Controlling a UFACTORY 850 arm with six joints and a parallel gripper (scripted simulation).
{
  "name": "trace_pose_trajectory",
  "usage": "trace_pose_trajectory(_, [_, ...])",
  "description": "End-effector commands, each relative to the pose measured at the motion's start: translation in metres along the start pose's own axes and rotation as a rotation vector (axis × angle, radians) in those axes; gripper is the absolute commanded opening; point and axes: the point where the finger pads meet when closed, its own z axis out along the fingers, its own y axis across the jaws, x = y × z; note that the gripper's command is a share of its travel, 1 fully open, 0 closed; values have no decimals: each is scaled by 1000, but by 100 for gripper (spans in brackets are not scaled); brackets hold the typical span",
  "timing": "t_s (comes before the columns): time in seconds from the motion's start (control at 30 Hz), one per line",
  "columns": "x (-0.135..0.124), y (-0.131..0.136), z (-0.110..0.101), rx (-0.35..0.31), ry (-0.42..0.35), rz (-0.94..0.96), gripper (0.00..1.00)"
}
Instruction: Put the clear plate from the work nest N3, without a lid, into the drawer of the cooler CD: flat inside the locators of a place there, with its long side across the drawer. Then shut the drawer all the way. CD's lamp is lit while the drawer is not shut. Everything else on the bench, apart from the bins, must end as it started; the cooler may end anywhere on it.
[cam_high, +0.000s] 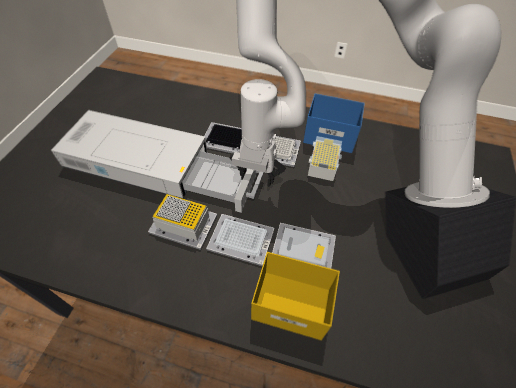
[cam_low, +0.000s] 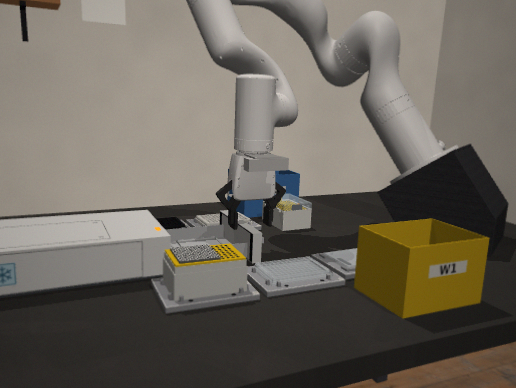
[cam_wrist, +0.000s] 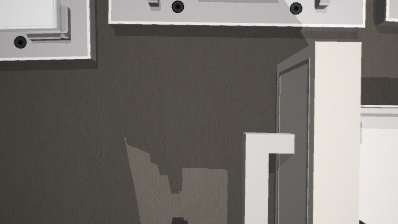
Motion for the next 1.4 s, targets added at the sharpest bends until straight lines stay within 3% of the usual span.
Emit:
trace_pose_trajectory(0.0, [0,0,0,-1,0,0,88])
trace_pose_trajectory(1.37, [0,8,-4,-1,0,0,88])
